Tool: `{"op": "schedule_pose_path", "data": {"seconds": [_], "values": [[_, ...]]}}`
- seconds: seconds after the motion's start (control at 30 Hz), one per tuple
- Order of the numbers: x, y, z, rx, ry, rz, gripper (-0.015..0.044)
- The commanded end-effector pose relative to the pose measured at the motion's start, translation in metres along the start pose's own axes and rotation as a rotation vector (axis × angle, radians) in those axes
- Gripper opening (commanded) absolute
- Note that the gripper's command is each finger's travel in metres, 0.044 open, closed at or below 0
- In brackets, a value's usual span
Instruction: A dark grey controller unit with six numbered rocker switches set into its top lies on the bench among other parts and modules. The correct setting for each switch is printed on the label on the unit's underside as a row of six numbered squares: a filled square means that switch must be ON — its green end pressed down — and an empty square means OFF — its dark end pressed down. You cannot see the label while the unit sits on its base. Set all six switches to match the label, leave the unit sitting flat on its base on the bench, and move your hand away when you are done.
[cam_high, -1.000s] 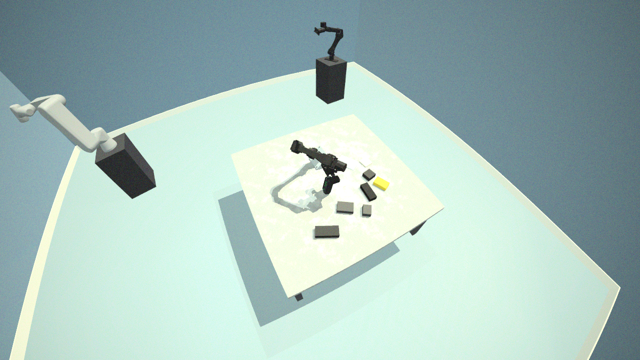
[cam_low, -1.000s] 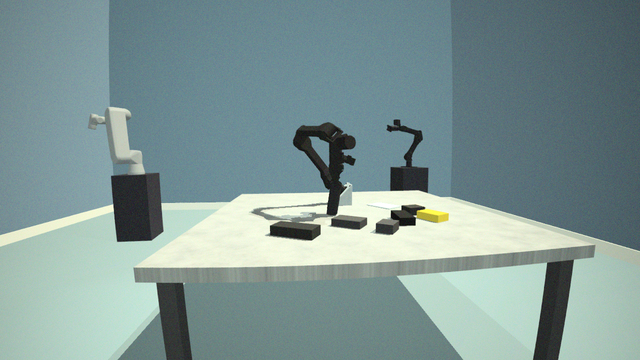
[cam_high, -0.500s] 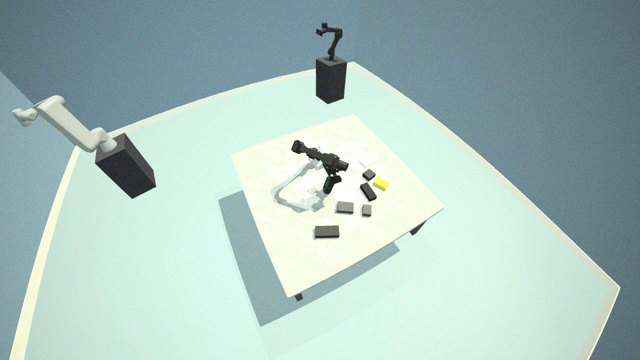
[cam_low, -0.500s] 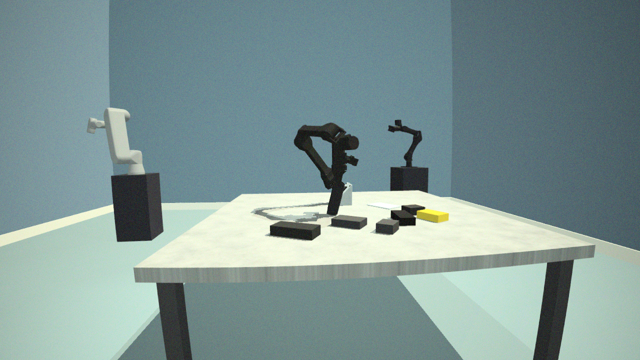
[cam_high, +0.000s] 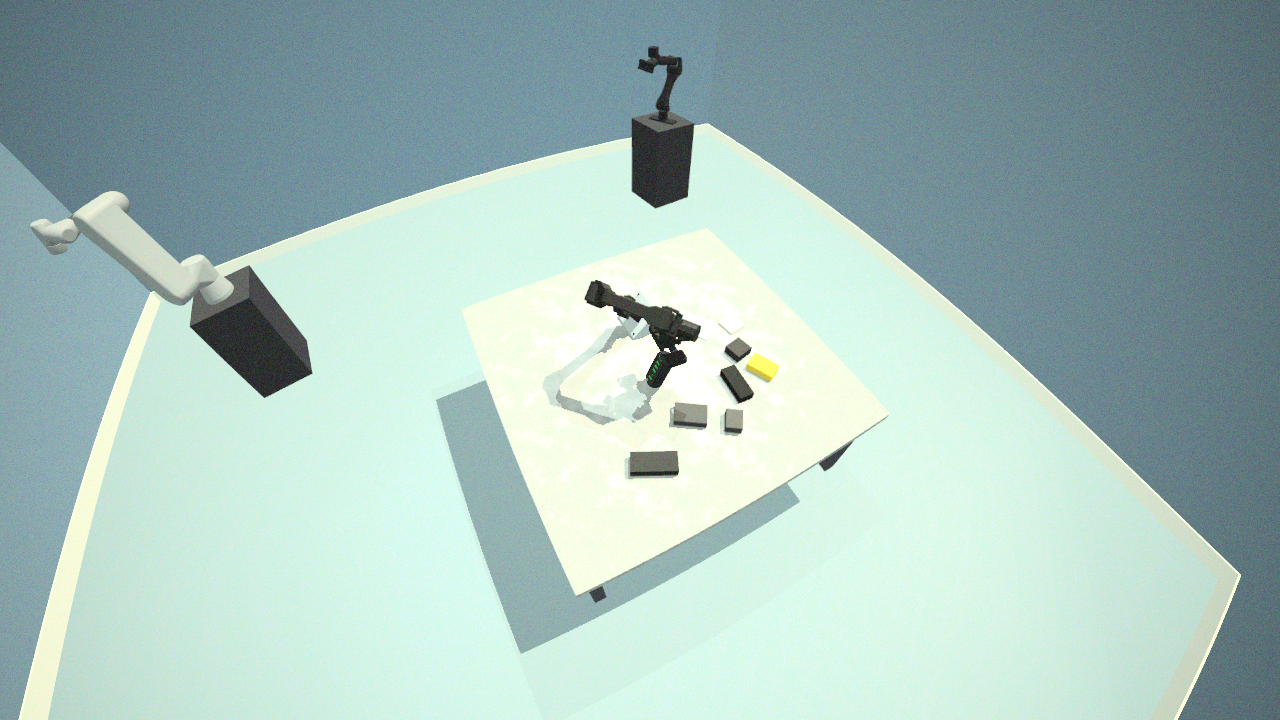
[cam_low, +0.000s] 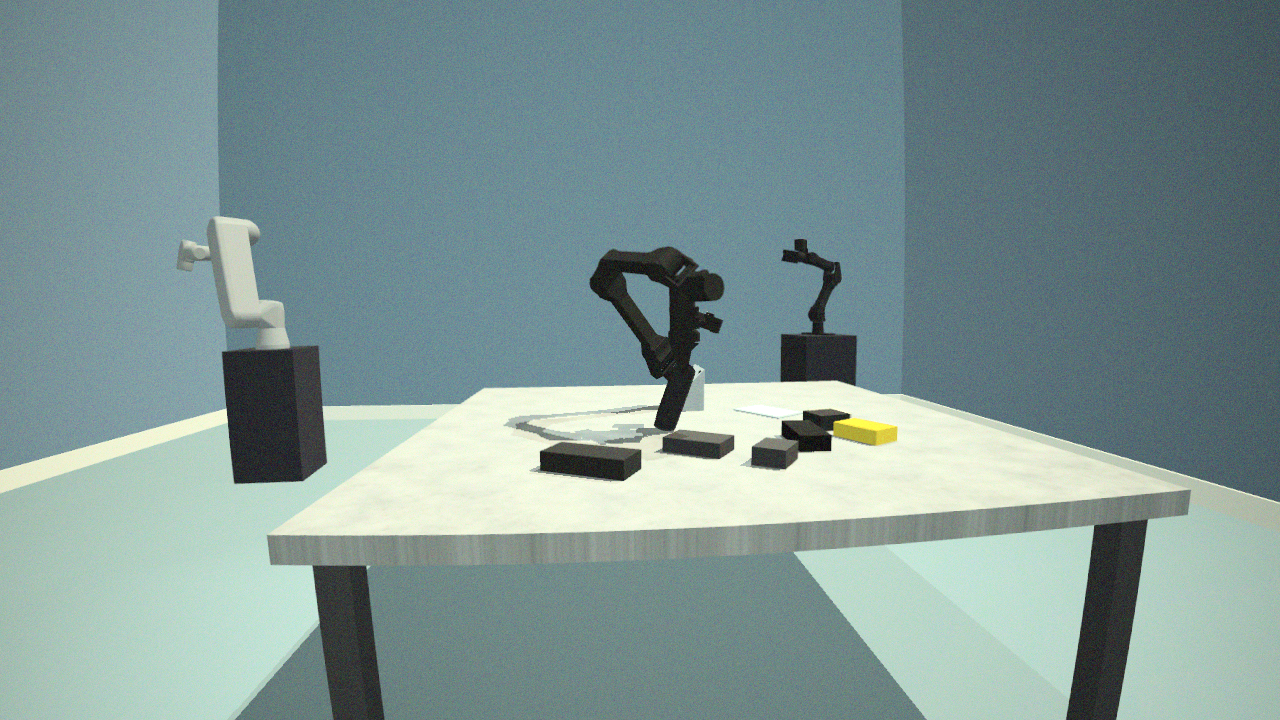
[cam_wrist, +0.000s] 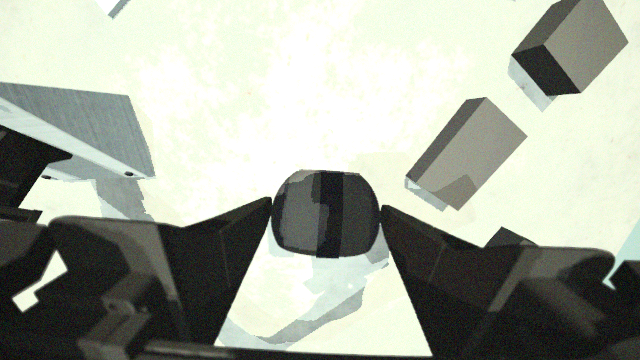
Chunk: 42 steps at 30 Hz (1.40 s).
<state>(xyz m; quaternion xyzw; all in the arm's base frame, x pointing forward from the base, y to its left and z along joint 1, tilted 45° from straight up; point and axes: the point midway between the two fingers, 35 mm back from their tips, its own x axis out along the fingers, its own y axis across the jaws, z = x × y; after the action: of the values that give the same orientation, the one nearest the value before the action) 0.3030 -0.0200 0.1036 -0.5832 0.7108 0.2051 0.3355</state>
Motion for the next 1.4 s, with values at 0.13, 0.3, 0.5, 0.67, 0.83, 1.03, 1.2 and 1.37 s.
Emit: {"op": "schedule_pose_path", "data": {"seconds": [0.13,0.3,0.5,0.67,0.83,1.03,1.2,1.37], "values": [[0.008,0.002,0.005,0.002,0.009,0.018,0.0338],[0.009,0.002,0.008,0.002,0.009,0.018,0.0338],[0.011,0.002,0.013,0.002,0.009,0.018,0.0338],[0.013,0.002,0.016,0.002,0.009,0.018,0.0338],[0.014,0.002,0.020,0.002,0.009,0.018,0.0338],[0.016,0.002,0.024,0.002,0.008,0.018,0.0338],[0.018,0.002,0.028,0.002,0.008,0.018,0.0338],[0.020,0.002,0.031,0.002,0.008,0.018,0.0338]]}}
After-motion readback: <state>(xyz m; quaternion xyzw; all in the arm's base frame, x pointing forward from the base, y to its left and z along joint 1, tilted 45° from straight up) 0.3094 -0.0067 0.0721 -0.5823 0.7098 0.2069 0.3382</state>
